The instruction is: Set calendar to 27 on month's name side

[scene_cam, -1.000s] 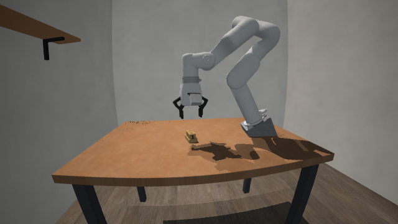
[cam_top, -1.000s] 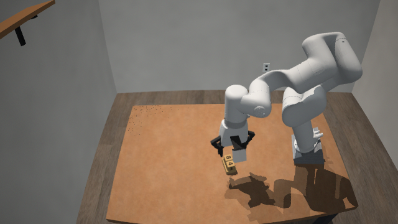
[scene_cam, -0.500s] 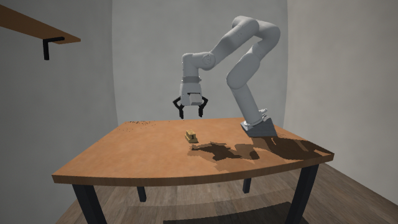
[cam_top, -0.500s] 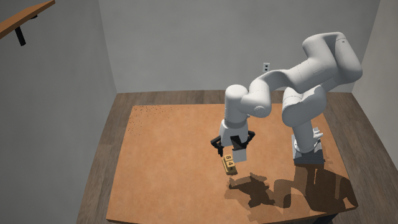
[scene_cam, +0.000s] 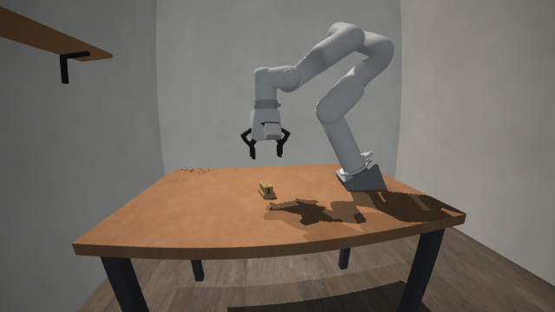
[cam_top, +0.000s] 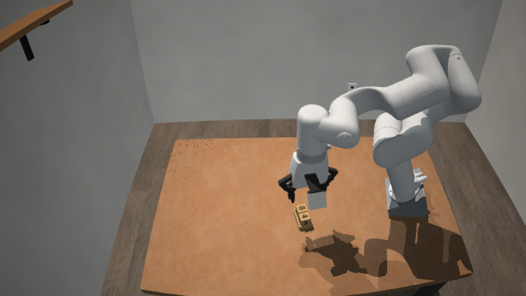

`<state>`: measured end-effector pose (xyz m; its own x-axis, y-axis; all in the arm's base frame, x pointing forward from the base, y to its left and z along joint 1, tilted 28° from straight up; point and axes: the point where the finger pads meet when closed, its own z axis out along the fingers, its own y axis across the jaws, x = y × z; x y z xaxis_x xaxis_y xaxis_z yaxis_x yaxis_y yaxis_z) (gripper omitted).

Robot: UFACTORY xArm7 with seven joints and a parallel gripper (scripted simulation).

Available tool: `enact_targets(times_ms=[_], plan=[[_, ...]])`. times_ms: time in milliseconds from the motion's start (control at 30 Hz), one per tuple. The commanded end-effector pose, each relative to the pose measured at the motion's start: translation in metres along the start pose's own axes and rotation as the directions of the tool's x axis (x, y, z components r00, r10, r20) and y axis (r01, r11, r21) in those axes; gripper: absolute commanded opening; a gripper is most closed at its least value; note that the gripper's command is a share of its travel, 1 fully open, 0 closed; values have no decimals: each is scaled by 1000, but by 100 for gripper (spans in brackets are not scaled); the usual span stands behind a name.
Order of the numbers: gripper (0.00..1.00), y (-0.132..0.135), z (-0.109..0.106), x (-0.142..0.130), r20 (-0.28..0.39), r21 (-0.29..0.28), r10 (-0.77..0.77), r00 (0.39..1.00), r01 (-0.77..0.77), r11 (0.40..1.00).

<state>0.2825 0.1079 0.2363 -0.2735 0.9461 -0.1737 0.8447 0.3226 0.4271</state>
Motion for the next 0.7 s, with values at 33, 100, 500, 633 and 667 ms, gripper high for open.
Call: enact_targets(times_ms=[33, 100, 500, 633, 667], plan=[[100, 1, -25, 0, -1, -3, -1, 1000, 1, 1000], [100, 1, -33, 0, -1, -3, -1, 1000, 1, 1000], [100, 0, -49, 0, -1, -3, -1, 1000, 1, 1000], [100, 0, -49, 0, -1, -3, -1, 1000, 1, 1000], [100, 0, -49, 0, -1, -3, -1, 1000, 1, 1000]])
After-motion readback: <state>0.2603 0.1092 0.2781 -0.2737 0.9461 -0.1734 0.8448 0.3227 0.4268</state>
